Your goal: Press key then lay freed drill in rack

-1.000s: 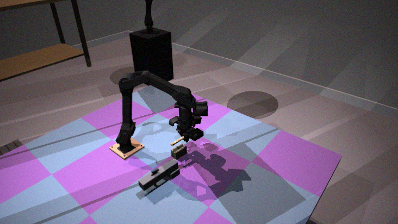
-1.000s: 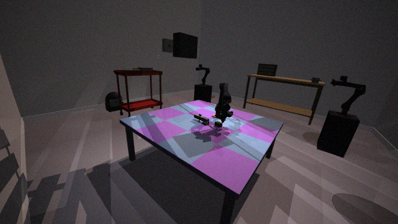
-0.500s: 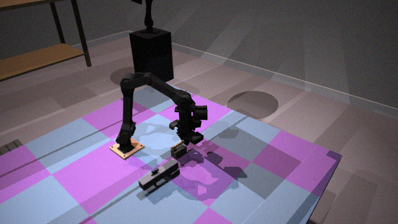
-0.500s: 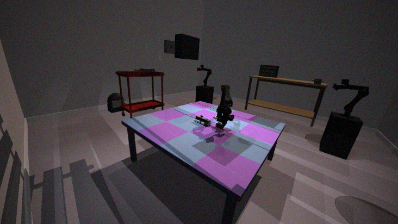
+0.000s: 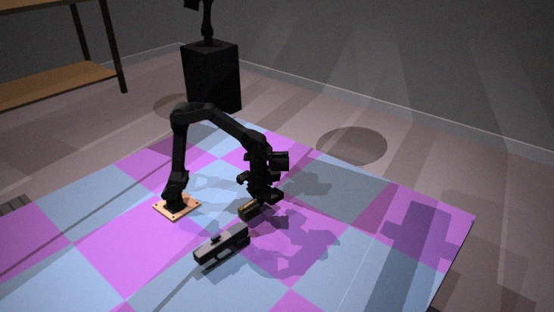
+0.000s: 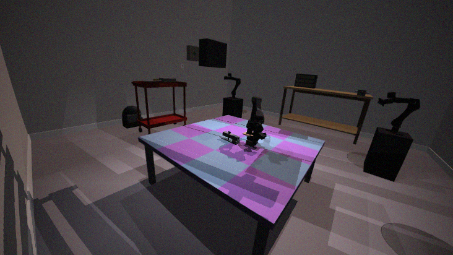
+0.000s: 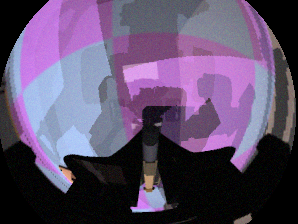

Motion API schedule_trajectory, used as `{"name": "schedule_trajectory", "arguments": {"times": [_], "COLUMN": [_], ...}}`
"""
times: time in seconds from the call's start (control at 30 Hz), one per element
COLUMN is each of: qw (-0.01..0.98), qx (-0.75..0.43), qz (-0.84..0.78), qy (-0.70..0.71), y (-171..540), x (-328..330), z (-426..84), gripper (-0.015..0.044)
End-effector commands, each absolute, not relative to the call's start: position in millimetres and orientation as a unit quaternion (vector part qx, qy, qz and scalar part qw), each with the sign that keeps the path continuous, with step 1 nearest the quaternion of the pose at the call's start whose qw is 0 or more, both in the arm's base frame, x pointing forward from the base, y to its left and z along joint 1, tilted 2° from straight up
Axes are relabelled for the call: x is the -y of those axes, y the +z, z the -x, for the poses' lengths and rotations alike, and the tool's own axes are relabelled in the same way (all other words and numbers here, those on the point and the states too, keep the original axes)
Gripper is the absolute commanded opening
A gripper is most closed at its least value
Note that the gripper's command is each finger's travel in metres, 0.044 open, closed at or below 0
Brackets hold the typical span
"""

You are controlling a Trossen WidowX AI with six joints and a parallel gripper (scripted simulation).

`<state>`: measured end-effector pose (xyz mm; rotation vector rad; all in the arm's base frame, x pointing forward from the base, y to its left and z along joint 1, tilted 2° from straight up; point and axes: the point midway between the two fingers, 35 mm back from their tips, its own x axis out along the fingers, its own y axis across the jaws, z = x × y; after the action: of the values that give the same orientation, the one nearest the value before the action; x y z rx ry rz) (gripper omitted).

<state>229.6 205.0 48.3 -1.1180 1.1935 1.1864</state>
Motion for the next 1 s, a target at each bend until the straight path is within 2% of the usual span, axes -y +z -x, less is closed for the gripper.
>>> {"name": "schedule_trajectory", "arguments": {"times": [0.0, 0.97], "qw": [0.53, 0.53], "qx": [-0.503, -0.504], "qz": [0.469, 0.469], "qy": [0.496, 0.496], "y": [42.1, 34.0], "x": [-204.5, -202.7], "z": [-228.7, -227.1], "gripper": [0.0, 0.0]}}
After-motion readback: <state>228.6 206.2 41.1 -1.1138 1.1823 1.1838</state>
